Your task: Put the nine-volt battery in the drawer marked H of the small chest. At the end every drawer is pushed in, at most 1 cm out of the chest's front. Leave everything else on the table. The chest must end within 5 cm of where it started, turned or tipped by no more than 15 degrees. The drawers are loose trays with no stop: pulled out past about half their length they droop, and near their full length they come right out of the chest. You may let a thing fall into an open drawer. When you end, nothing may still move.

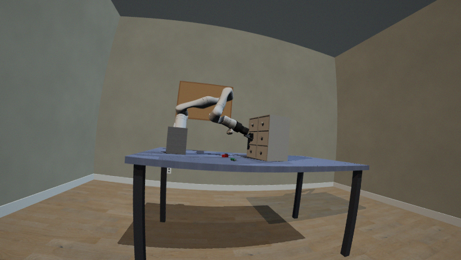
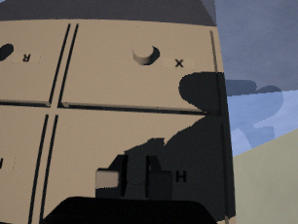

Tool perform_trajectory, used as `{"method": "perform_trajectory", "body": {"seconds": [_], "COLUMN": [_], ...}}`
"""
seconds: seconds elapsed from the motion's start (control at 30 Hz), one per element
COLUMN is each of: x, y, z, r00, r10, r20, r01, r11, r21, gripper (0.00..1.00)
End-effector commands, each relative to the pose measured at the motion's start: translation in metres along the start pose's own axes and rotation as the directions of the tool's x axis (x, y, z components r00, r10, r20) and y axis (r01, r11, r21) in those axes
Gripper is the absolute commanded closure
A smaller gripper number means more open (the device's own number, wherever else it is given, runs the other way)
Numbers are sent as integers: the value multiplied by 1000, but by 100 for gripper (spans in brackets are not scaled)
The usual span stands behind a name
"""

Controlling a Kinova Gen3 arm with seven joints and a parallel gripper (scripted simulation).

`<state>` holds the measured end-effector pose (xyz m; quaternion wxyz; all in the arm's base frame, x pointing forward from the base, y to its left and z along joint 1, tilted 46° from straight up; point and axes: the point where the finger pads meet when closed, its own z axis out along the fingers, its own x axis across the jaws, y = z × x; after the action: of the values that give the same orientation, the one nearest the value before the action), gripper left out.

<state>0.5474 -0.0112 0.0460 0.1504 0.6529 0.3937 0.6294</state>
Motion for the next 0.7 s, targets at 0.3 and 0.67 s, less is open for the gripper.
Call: {"method": "perform_trajectory", "body": {"seconds": [0.3,0.67], "x": [1,0], "y": [-1,-5], "z": [-1,-8], "r00": [1000,1000], "r10": [7,11], "r20": [3,5], "r01": [-7,-11], "r11": [1000,1000], "r21": [3,6], "gripper": [63,63]}}
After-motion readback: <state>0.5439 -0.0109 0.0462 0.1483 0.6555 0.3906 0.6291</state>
